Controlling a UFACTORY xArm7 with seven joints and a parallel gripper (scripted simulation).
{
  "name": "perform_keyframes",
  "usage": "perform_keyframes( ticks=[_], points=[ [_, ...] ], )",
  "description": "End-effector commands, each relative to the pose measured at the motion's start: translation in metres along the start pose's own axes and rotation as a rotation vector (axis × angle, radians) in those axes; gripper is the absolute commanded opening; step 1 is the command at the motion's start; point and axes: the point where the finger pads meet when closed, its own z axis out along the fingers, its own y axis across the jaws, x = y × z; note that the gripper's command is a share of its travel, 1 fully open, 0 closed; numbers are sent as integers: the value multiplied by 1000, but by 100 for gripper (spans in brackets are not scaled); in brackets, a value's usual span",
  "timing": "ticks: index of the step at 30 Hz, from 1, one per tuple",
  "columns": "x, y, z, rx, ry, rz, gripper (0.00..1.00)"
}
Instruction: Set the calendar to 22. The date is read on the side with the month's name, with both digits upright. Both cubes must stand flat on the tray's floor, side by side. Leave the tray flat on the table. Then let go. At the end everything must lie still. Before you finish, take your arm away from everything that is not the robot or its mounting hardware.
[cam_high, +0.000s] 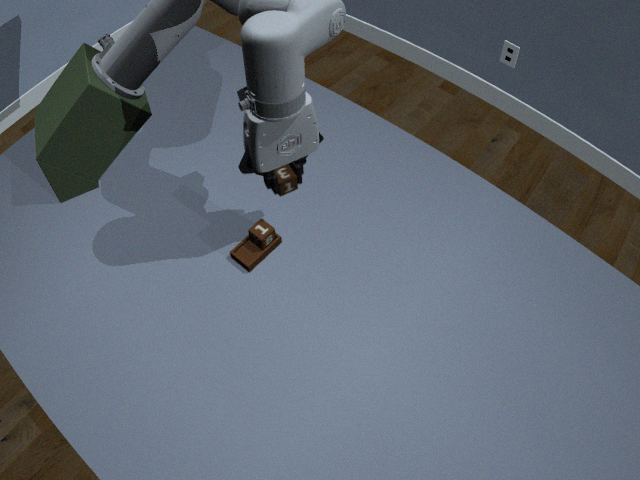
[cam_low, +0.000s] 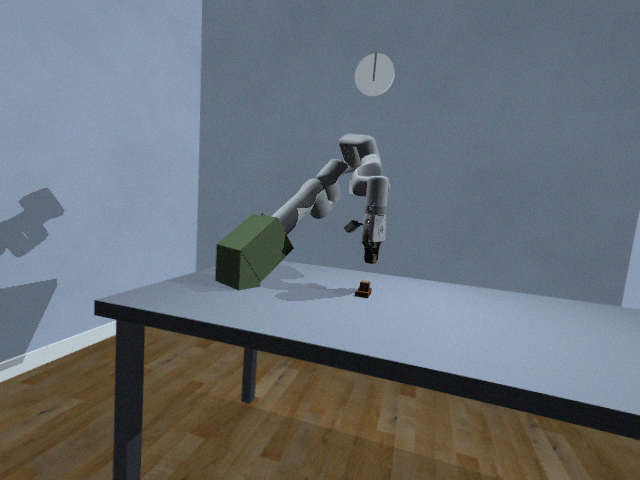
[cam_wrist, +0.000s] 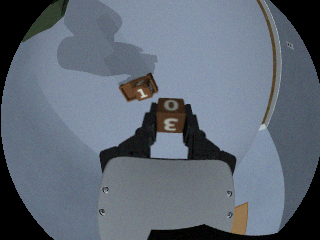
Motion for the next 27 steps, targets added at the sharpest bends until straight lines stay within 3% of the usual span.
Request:
perform_keyframes(
  ticks=[1,18,21,23,27],
  points=[
    [-6,-10,-2,5,3,157,29],
    [-19,-51,-6,6,0,756,29],
    [-19,-51,-6,6,0,757,29],
    [-21,-62,-7,6,-1,901,29],
    [-22,-69,-7,6,-2,990,29]
  ],
)
